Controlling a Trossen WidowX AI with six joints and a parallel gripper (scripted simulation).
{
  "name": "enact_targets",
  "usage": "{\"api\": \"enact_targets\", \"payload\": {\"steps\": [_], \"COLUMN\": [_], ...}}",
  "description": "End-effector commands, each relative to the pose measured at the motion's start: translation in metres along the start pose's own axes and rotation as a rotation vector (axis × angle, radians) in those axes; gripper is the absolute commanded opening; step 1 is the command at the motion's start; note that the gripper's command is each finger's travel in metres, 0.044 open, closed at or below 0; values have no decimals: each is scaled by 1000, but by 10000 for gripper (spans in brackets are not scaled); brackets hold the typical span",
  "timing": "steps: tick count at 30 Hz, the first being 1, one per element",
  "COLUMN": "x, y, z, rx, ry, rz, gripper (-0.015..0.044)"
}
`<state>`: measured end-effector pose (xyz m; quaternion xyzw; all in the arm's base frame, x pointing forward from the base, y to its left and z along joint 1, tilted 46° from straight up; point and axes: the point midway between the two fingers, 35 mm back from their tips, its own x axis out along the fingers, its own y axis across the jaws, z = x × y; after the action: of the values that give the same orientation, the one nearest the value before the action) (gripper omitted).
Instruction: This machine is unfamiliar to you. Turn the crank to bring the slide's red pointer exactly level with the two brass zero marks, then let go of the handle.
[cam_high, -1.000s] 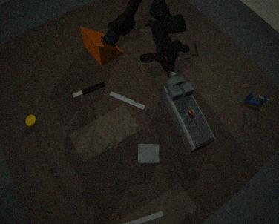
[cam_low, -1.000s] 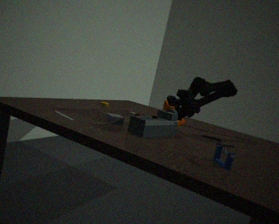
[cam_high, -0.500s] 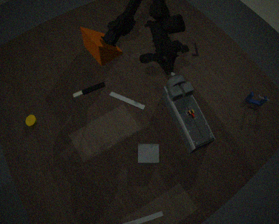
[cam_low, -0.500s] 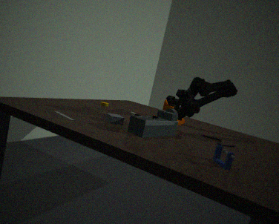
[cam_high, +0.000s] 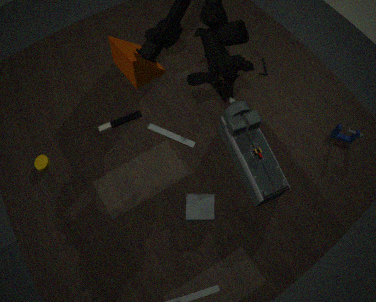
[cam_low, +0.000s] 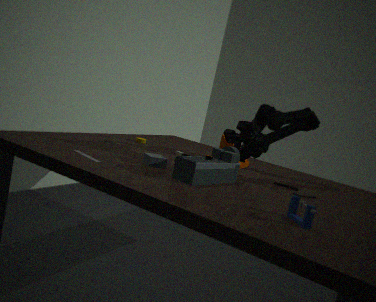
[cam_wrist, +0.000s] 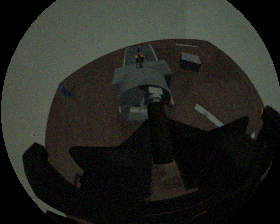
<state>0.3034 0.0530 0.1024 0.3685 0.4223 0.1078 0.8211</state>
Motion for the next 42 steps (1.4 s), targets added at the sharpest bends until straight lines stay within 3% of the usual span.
{"api": "enact_targets", "payload": {"steps": [1,42], "x": [2,14], "y": [-9,-18], "z": [-3,-13], "rx": [11,11], "ry": [2,2], "rz": [-23,-23], "gripper": [0,0]}}
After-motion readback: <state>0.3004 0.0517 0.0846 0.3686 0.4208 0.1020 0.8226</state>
